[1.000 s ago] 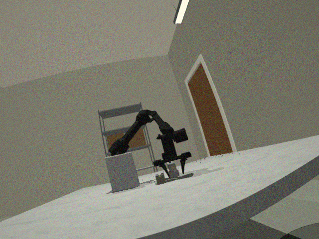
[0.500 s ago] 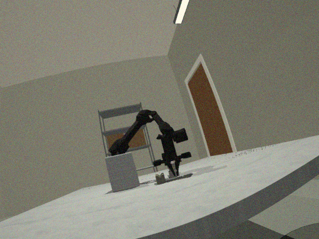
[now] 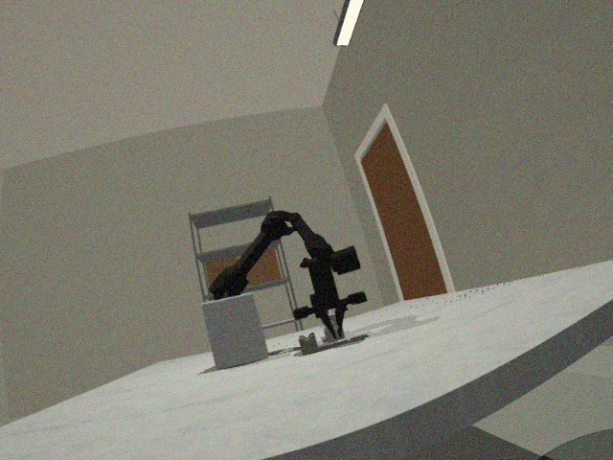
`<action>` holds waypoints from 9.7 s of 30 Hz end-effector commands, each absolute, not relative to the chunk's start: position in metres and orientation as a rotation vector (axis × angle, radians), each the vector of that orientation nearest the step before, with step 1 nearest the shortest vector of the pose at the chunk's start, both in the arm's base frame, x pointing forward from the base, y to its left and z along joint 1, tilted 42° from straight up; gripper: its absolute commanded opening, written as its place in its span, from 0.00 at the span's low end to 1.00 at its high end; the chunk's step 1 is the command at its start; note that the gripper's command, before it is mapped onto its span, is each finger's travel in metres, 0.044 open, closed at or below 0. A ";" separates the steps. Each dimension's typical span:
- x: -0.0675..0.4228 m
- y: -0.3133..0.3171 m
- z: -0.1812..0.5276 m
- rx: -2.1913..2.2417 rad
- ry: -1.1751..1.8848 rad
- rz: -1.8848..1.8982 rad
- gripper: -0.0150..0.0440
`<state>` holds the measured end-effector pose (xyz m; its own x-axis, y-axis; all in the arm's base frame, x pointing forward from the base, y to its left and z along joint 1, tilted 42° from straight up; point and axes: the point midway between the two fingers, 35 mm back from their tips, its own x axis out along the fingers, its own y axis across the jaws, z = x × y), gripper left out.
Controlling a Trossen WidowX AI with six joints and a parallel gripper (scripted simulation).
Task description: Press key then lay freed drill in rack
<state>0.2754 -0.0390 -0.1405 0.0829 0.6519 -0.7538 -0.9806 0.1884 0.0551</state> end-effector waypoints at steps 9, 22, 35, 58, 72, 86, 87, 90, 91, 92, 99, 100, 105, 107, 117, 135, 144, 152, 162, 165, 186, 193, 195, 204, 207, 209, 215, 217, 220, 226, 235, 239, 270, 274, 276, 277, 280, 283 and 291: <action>0.274 -0.044 -0.145 -0.545 0.745 1.314 0.25; 0.272 -0.057 -0.157 -0.546 0.746 1.314 0.25; 0.269 -0.070 -0.170 -0.547 0.746 1.313 0.25; 0.263 -0.088 -0.184 -0.548 0.747 1.313 0.25; 0.263 -0.092 -0.177 -0.548 0.747 1.313 0.25; 0.262 -0.097 -0.170 -0.549 0.748 1.313 0.25; 0.262 -0.097 -0.169 -0.549 0.748 1.313 0.25; 0.261 -0.098 -0.168 -0.549 0.748 1.313 0.25; 0.261 -0.098 -0.167 -0.549 0.748 1.313 0.25; 0.261 -0.099 -0.167 -0.549 0.748 1.313 0.25; 0.261 -0.101 -0.163 -0.549 0.748 1.313 0.25; 0.261 -0.101 -0.163 -0.549 0.748 1.313 0.25; 0.260 -0.103 -0.160 -0.549 0.748 1.312 0.25; 0.260 -0.104 -0.160 -0.549 0.748 1.312 0.25; 0.260 -0.107 -0.155 -0.549 0.748 1.312 0.25; 0.248 -0.112 -0.151 -0.549 0.749 1.313 0.25; 0.235 -0.114 -0.151 -0.549 0.750 1.313 0.25; 0.223 -0.115 -0.151 -0.549 0.751 1.313 0.25; 0.208 -0.116 -0.152 -0.548 0.752 1.313 0.25; 0.204 -0.116 -0.152 -0.548 0.752 1.313 0.25; 0.183 -0.110 -0.158 -0.548 0.753 1.313 0.25; 0.185 -0.103 -0.167 -0.548 0.752 1.313 0.25; 0.184 -0.100 -0.169 -0.547 0.752 1.313 0.25; 0.185 -0.095 -0.174 -0.547 0.752 1.313 0.25; 0.185 -0.094 -0.176 -0.547 0.752 1.313 0.25; 0.185 -0.092 -0.178 -0.547 0.752 1.313 0.25; 0.186 -0.088 -0.184 -0.547 0.752 1.314 0.25; 0.186 -0.087 -0.185 -0.547 0.751 1.314 0.25; 0.187 -0.084 -0.188 -0.547 0.751 1.314 0.25; 0.187 -0.080 -0.192 -0.547 0.751 1.314 0.25; 0.186 -0.075 -0.195 -0.546 0.751 1.314 0.25; 0.186 -0.074 -0.195 -0.546 0.751 1.314 0.25; 0.184 -0.093 -0.179 -0.548 0.754 1.312 1.00; 0.181 -0.101 -0.167 -0.547 0.753 1.313 1.00; 0.180 -0.106 -0.161 -0.548 0.753 1.313 1.00; 0.180 -0.109 -0.158 -0.548 0.753 1.313 1.00; 0.180 -0.117 -0.149 -0.548 0.753 1.313 1.00; 0.179 -0.125 -0.141 -0.548 0.754 1.313 1.00; 0.185 -0.144 -0.134 -0.457 0.839 1.183 1.00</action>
<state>0.1800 -0.1312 -0.1375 0.0948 0.6448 -0.7584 -0.9698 0.2319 0.0760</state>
